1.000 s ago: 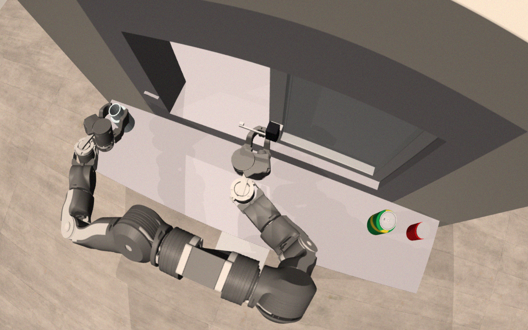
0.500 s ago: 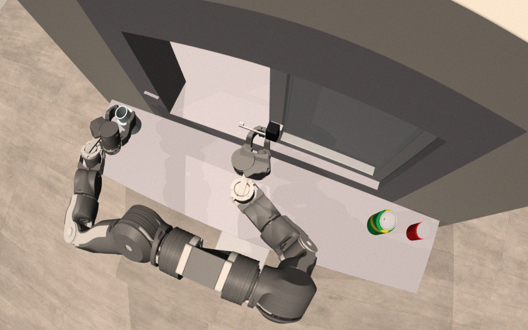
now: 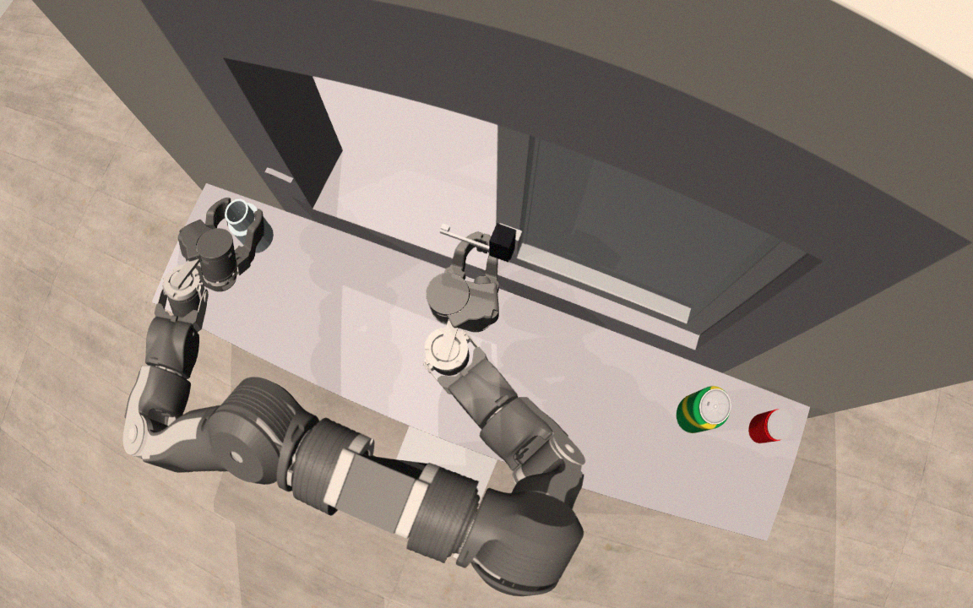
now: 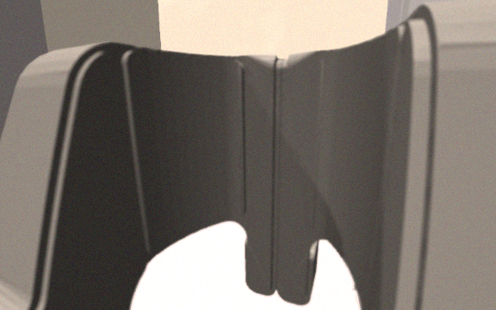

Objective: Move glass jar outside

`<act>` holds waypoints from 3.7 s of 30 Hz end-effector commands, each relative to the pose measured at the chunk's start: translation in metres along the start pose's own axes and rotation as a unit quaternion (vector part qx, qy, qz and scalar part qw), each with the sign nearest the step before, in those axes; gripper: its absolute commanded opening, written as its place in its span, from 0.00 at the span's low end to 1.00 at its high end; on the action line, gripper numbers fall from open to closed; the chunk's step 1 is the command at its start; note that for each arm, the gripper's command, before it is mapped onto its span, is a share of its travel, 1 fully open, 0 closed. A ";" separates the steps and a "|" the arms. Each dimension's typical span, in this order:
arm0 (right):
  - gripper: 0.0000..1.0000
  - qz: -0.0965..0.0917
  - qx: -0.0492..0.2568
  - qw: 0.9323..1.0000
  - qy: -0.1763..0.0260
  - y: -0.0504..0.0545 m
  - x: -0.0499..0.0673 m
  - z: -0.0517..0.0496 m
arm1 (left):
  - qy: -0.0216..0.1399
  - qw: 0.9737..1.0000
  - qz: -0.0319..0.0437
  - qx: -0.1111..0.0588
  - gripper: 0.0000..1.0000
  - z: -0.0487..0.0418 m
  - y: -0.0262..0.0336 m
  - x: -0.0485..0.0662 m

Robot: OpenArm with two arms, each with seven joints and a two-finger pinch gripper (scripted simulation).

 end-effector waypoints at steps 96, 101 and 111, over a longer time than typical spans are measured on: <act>0.00 -0.002 0.001 1.000 -0.010 0.001 0.004 0.004 | 0.003 1.000 0.006 0.002 0.00 0.1782 -0.0287 0.012; 0.00 0.001 0.000 1.000 -0.002 0.001 0.001 0.001 | 0.003 1.000 0.006 0.002 0.00 0.1832 -0.0288 0.013; 0.00 -0.002 0.001 1.000 -0.009 0.001 0.004 0.003 | 0.003 1.000 0.006 0.002 0.00 0.1977 -0.0287 0.014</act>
Point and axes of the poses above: on each arm, the point where the finger pads meet when closed, its own x axis out along the fingers, its own z axis across the jaws, y = z × x, the point moved 10 cm from there along -x, back along the fingers, and after that the axes turned 13 degrees about -x, right-handed, at the moved point
